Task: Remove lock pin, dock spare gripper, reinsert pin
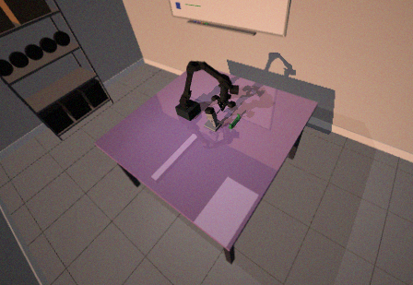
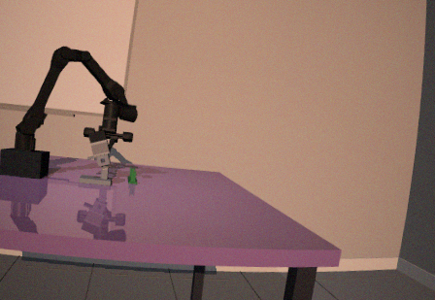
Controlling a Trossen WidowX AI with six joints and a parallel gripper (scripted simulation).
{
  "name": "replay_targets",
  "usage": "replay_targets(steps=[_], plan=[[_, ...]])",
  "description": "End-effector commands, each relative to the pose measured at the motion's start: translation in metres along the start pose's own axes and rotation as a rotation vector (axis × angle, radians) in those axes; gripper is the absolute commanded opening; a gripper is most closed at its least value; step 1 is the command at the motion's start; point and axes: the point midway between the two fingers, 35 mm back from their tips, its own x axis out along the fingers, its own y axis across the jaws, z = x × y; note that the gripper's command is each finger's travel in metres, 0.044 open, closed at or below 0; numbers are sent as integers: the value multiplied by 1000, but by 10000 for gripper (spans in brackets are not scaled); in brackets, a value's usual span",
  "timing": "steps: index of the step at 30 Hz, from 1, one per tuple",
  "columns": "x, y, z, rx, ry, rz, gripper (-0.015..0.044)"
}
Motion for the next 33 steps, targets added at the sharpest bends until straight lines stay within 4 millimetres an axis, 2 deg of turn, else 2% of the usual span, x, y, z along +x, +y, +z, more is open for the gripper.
replay_targets(steps=[1, 6, 33], plan=[[22, 2, 5, 4, -1, 12, 0], [34, 3, 8, 5, -1, 14, 0], [35, 2, -10, 5, -2, 21, 0]])
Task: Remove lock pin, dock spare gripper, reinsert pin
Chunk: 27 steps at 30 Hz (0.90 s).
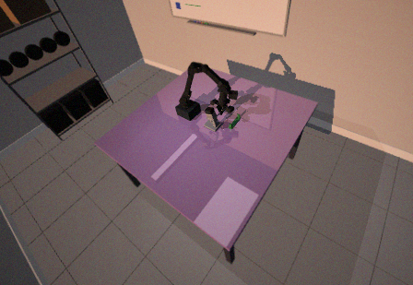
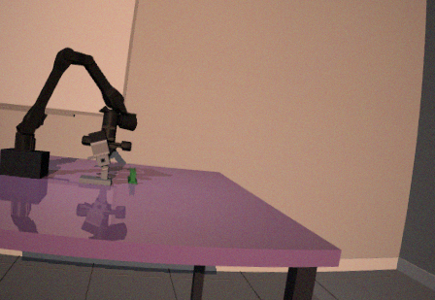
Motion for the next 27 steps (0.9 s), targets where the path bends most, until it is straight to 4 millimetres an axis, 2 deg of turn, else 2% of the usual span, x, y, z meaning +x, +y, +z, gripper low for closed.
replay_targets(steps=[1, 27], plan=[[1, 0, -3, -5, -2, -2, 0], [5, 0, -19, -7, -2, 4, 0]])
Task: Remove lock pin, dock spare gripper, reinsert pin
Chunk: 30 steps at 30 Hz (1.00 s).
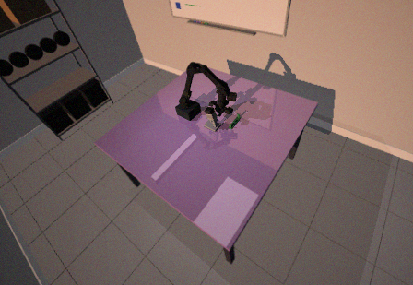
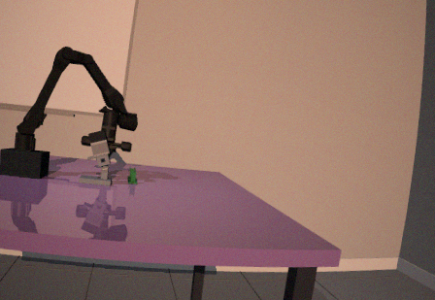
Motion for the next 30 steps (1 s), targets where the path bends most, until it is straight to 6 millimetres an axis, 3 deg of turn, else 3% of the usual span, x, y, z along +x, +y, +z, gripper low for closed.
replay_targets(steps=[1, 30], plan=[[1, -1, -4, -4, 0, -2, 0], [5, -1, -21, -7, -1, 7, 0]])
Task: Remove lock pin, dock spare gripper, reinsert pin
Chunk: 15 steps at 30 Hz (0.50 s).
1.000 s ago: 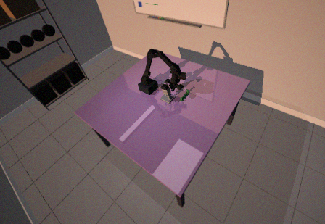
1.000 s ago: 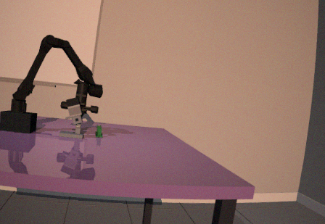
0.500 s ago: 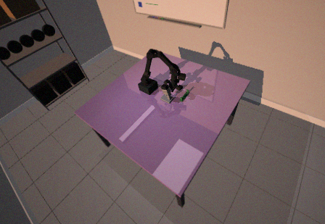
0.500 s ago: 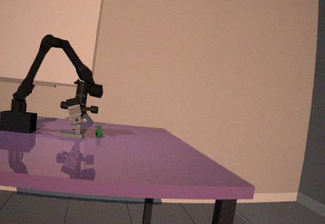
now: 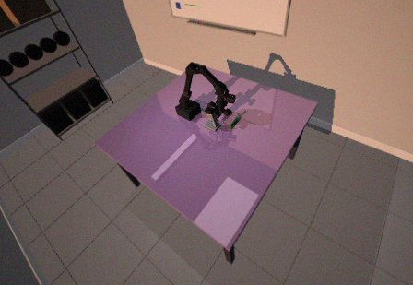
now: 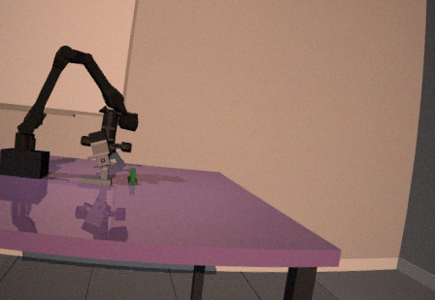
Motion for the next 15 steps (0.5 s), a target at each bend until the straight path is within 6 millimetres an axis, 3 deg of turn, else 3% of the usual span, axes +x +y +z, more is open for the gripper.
replay_targets(steps=[1, 15], plan=[[0, -1, -3, -5, 2, -2, 0], [3, -1, -12, -6, 1, 3, 0]])
